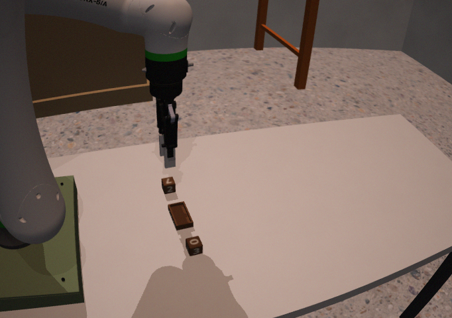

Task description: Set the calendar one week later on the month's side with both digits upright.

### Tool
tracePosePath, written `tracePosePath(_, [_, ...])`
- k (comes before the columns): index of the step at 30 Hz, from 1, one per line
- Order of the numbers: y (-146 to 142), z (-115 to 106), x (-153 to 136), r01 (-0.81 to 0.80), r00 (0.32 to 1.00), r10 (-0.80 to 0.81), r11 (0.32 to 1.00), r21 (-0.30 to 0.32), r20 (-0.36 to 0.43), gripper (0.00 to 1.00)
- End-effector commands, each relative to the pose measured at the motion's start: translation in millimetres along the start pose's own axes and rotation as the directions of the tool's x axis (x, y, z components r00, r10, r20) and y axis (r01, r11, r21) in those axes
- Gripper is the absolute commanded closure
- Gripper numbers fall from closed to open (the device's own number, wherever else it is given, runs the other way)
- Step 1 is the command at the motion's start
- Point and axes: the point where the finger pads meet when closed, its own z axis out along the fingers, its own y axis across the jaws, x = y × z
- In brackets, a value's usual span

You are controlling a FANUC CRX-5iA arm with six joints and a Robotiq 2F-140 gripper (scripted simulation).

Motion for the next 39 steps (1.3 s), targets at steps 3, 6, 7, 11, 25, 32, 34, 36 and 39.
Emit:
tracePosePath(3, [0.1,-0.8,-0.1,0.000,1.000,0.000,1.000,0.000,0.000,0.00])
tracePosePath(6, [0.1,-0.8,-0.1,0.000,1.000,0.000,1.000,0.000,0.000,0.00])
tracePosePath(7, [0.1,-0.8,-0.1,0.000,1.000,0.000,1.000,0.000,0.000,0.00])
tracePosePath(11, [0.1,-0.8,-0.1,0.000,1.000,0.000,1.000,0.000,0.000,0.00])
tracePosePath(25, [-0.9,-0.8,-0.4,0.007,1.000,-0.007,1.000,0.000,0.000,0.00])
tracePosePath(32, [-25.3,0.5,-6.0,0.185,0.983,-0.185,0.983,0.000,0.000,0.00])
tracePosePath(34, [-36.7,1.1,-8.1,0.265,0.964,-0.265,0.964,-0.001,-0.001,0.00])
tracePosePath(36, [-44.5,1.4,-9.3,0.320,0.948,-0.320,0.948,-0.001,-0.001,0.00])
tracePosePath(39, [-57.1,2.0,-11.0,0.404,0.915,-0.404,0.915,-0.001,-0.001,0.00])
